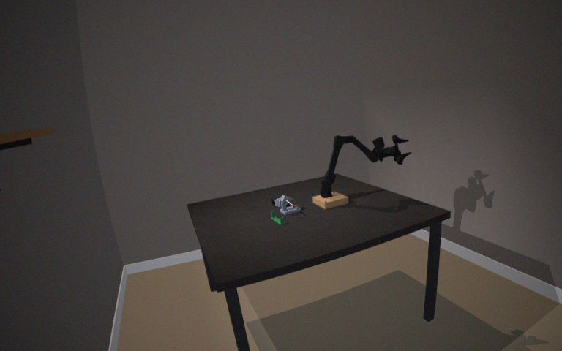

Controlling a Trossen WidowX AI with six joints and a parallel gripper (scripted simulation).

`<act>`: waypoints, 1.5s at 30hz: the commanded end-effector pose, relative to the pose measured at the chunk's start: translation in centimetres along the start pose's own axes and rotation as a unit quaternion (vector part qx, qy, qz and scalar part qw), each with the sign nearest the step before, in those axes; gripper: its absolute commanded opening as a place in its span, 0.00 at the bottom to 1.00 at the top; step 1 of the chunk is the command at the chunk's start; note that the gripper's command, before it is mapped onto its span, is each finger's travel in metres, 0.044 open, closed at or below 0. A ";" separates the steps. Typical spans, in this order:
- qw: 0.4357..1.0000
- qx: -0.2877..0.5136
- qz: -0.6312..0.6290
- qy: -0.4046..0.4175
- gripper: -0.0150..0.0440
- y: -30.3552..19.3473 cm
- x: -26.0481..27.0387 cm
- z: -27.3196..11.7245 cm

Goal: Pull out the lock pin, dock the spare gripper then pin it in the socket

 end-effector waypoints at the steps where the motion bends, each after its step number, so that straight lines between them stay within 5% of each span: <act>1: 1.000 0.001 -0.001 0.003 0.89 -0.2 0.1 0.1; 4: 0.999 0.017 -0.009 0.038 0.76 -2.9 1.9 1.6; 13: 0.979 0.087 -0.019 0.181 0.76 -14.3 8.6 4.4; 22: 0.931 0.170 0.008 0.322 0.76 -26.3 14.1 2.4; 32: 0.840 0.277 0.079 0.460 0.76 -38.6 18.2 -5.0; 45: 0.660 0.412 0.228 0.586 0.76 -48.9 19.5 -20.0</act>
Point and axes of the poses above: the point midway between the two fingers, 35 mm back from their tips, its own z axis out along the fingers, its own x axis across the jaws, y = z × x, the point moved 10 cm from there along -z, back along the fingers, and after that the axes turned 2 degrees about z, right-handed, at the moved point
